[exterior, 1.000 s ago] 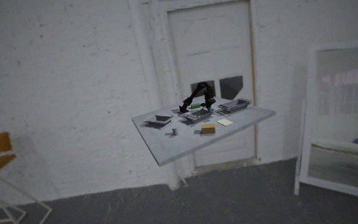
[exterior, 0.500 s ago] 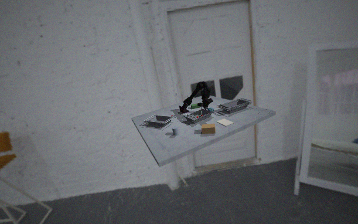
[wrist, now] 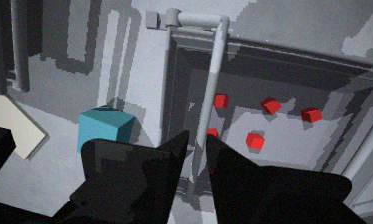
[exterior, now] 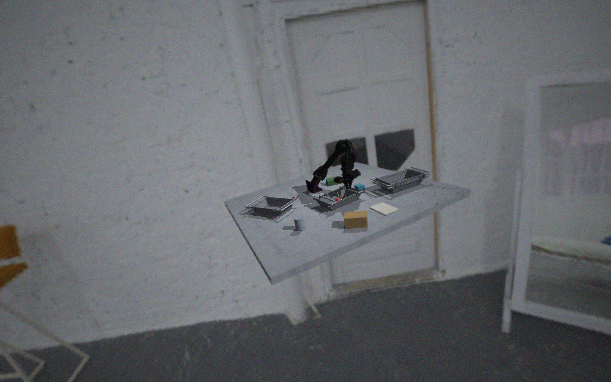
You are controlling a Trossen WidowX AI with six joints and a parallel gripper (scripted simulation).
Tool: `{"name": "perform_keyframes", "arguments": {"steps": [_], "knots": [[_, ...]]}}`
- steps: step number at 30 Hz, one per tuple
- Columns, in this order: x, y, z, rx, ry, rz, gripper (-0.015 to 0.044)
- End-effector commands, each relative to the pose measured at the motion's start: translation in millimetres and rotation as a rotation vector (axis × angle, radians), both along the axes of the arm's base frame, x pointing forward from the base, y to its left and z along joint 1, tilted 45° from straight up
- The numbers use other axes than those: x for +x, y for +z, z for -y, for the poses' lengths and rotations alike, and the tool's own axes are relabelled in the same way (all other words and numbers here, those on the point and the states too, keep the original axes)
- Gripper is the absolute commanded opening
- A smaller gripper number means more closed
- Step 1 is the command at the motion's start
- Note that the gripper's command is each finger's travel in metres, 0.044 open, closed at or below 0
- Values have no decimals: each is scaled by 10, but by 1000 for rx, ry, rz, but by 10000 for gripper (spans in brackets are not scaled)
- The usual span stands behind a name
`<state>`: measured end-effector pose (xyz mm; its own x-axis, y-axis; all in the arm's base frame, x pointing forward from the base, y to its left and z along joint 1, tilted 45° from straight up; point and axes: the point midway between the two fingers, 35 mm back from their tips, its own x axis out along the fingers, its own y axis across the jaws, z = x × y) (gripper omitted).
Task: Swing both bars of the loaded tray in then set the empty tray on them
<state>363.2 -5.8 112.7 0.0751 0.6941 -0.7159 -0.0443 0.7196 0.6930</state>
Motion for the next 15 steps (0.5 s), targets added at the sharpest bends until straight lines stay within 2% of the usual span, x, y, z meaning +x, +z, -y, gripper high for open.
{"name": "perform_keyframes", "arguments": {"steps": [1,15], "knots": [[-4,157,118,5,0,8,85],[0,160,121,2,-6,10,85]]}}
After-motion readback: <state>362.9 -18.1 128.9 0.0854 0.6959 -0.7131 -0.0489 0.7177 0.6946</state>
